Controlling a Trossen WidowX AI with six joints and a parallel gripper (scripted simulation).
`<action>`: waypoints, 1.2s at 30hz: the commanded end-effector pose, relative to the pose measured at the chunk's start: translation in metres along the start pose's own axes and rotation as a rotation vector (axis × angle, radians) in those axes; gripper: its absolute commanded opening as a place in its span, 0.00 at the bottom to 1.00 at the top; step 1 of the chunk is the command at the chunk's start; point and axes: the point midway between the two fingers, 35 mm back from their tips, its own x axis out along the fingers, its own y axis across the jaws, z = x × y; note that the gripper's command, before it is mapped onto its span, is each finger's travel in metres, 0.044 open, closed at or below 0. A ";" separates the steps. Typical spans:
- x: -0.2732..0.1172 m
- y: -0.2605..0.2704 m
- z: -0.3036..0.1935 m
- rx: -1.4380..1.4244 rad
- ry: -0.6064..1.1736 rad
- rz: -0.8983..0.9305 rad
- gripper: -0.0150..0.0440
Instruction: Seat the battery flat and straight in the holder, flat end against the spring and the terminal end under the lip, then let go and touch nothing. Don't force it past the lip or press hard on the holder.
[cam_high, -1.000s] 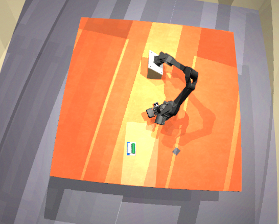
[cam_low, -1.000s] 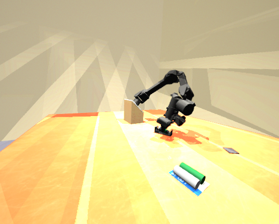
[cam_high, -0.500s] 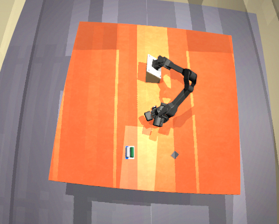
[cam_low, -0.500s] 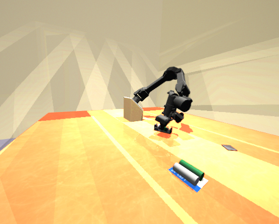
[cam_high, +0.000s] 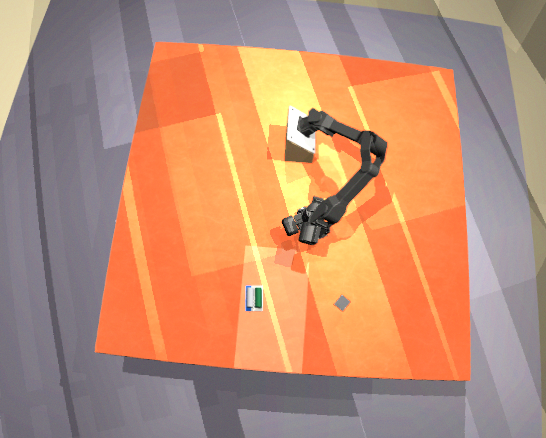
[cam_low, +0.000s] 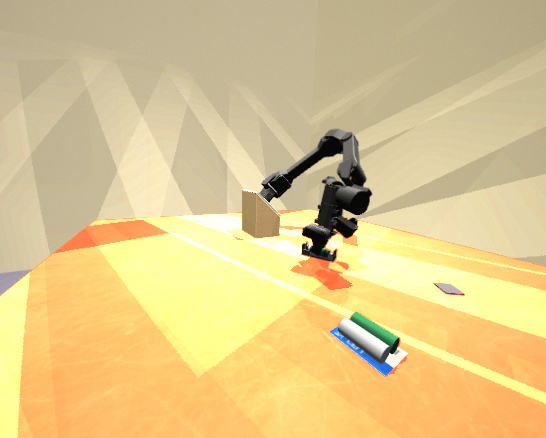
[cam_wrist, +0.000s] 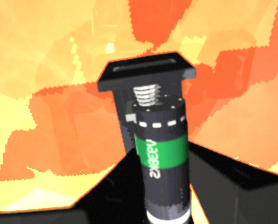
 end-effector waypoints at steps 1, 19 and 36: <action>-0.002 0.001 0.005 -0.017 -0.039 -0.003 0.39; 0.001 0.003 0.004 -0.024 -0.128 -0.005 0.39; 0.001 0.003 0.002 -0.026 -0.214 -0.007 0.39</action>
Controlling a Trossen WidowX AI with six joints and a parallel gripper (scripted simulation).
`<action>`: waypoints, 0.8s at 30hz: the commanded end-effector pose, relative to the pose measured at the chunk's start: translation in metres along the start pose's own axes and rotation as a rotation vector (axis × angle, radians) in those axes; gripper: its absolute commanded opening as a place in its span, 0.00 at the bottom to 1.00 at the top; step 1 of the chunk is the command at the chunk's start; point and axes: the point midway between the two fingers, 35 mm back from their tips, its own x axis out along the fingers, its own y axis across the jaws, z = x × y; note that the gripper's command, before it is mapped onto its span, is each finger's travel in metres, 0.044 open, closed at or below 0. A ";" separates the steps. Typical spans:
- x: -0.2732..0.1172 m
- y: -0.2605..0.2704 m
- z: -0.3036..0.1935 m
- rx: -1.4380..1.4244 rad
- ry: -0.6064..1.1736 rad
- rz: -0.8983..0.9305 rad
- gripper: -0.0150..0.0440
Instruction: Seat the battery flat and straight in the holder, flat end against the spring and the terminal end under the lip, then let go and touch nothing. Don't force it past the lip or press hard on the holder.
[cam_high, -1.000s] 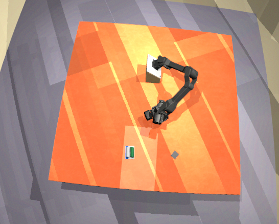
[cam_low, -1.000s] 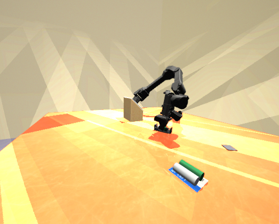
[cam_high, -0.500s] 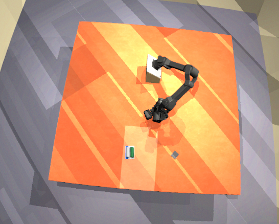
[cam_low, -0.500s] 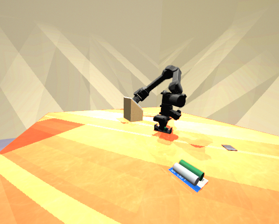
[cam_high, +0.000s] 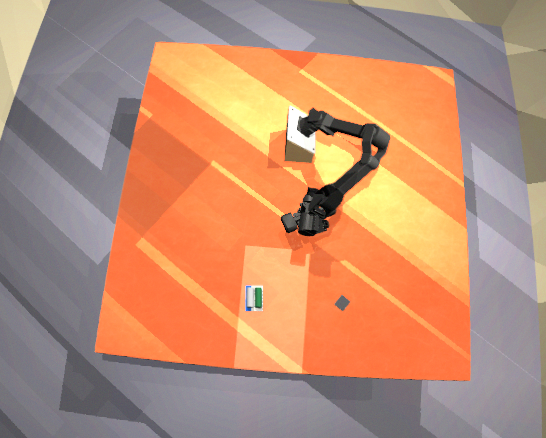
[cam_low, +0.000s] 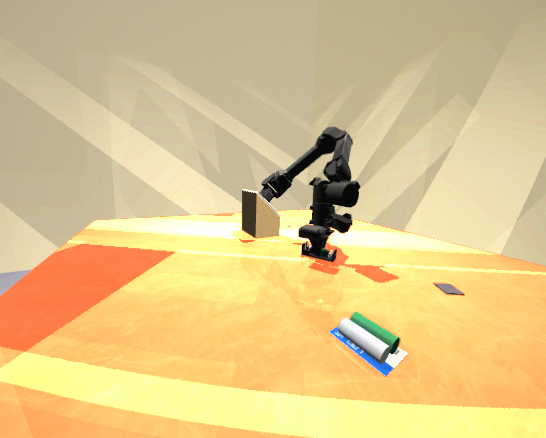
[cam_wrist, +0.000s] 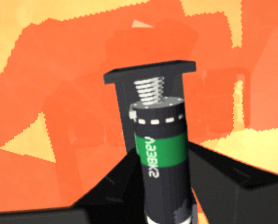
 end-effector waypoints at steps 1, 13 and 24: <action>-0.001 0.002 0.005 -0.018 -0.029 0.001 0.39; -0.001 0.002 -0.001 -0.018 -0.035 0.000 0.39; 0.000 0.002 -0.009 -0.017 -0.046 0.000 0.39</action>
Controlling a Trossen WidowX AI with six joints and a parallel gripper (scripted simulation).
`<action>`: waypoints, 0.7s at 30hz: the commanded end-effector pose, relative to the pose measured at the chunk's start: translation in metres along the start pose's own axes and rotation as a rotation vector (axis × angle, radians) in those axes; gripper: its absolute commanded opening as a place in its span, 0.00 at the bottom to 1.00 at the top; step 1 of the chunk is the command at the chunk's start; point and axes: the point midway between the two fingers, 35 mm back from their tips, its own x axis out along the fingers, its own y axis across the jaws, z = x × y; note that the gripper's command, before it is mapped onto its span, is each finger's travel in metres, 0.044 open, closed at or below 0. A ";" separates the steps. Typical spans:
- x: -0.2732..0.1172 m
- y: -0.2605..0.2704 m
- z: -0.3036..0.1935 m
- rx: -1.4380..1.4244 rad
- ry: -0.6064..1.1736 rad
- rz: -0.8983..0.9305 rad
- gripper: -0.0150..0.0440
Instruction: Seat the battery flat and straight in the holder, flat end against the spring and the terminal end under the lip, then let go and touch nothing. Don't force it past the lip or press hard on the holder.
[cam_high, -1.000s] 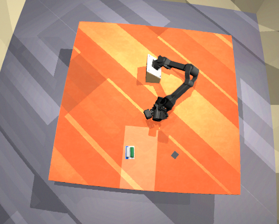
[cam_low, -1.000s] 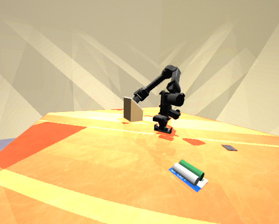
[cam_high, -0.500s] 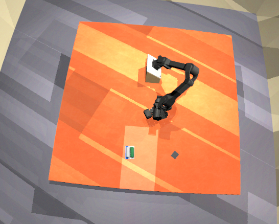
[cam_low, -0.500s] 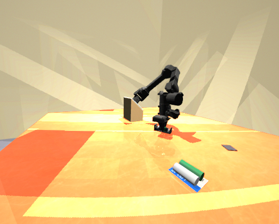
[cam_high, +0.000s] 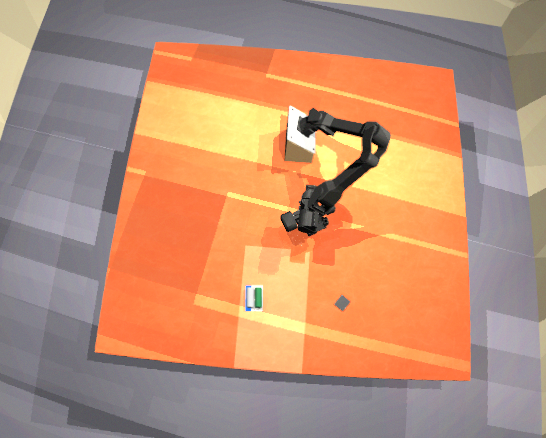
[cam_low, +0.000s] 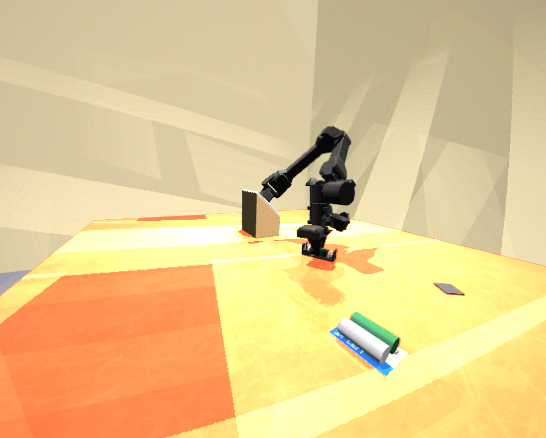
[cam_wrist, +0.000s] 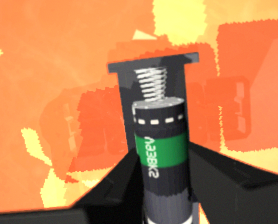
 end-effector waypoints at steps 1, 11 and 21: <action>-0.001 0.001 -0.005 0.000 -0.002 0.000 0.39; 0.000 0.001 -0.007 0.003 -0.007 0.000 0.39; 0.000 0.001 -0.007 0.003 -0.007 0.000 0.43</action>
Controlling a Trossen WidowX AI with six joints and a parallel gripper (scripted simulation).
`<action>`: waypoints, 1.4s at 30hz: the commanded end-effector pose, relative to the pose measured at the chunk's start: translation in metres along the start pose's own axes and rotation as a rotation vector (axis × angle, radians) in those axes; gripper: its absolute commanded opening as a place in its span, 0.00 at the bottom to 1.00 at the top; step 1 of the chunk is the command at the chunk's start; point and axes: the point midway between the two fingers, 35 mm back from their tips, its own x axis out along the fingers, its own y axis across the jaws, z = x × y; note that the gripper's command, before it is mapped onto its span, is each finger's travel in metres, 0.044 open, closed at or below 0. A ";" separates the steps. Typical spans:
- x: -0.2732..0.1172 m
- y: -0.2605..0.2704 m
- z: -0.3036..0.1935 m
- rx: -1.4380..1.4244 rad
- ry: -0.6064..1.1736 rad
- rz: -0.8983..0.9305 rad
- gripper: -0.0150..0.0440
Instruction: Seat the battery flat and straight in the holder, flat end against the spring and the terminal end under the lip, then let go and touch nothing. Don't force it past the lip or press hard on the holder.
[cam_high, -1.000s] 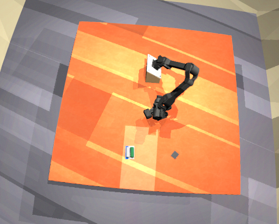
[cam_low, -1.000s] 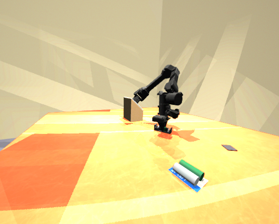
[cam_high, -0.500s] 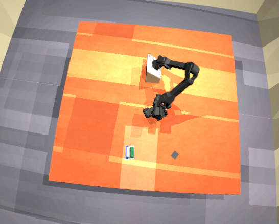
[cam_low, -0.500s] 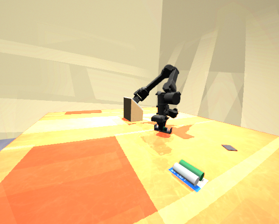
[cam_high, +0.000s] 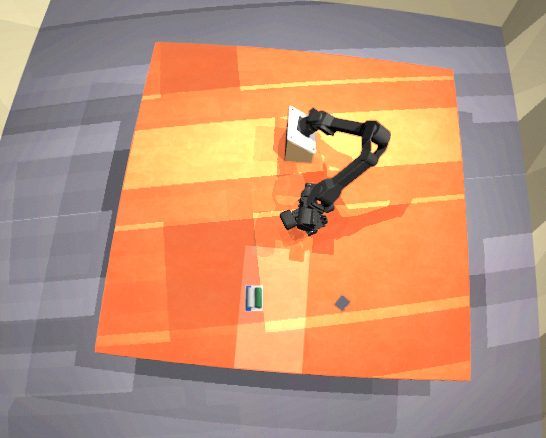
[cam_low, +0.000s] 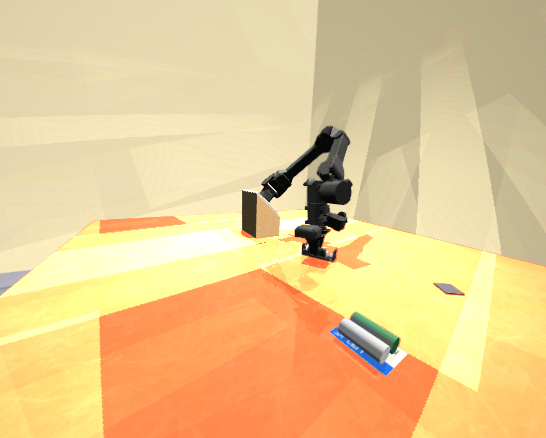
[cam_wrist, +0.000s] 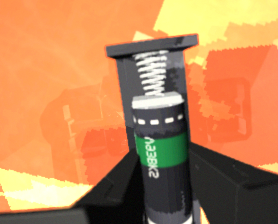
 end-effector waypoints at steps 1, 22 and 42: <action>0.000 0.000 -0.001 -0.003 0.002 0.000 0.48; -0.014 0.000 -0.002 0.014 0.009 0.006 0.61; -0.091 0.001 0.000 0.001 0.003 -0.002 1.00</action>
